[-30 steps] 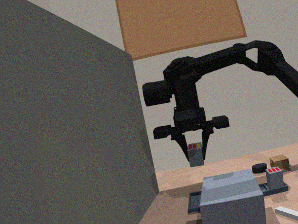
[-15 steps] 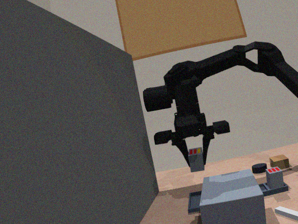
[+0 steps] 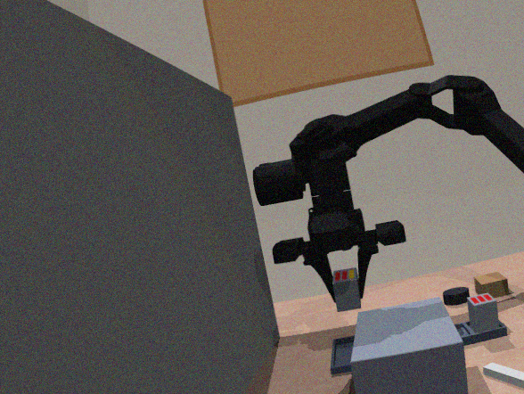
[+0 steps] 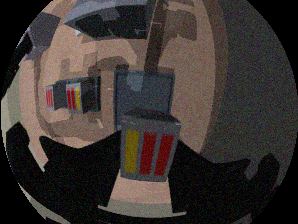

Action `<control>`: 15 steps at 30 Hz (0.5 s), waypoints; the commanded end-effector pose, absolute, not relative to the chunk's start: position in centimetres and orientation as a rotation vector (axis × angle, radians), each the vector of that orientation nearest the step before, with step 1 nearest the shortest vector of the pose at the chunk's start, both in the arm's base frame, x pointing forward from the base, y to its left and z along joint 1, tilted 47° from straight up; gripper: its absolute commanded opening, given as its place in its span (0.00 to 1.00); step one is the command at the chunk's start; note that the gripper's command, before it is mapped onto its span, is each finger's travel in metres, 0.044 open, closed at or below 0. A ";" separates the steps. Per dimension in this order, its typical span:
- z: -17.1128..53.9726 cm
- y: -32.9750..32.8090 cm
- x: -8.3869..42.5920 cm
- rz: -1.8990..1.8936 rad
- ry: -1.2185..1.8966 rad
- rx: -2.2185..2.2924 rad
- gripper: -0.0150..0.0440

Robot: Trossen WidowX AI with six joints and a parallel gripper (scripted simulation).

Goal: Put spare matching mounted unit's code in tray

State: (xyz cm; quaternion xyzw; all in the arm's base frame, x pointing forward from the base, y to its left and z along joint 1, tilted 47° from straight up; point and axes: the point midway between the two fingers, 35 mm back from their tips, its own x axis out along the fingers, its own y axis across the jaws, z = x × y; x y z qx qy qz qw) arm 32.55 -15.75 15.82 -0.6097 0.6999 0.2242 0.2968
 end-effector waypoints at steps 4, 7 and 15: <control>15.3 -16.3 32.4 0.600 1.867 -1.625 0.25; 15.2 -16.5 32.3 0.600 1.868 -1.624 0.25; 14.7 -17.0 32.2 0.601 1.870 -1.624 0.25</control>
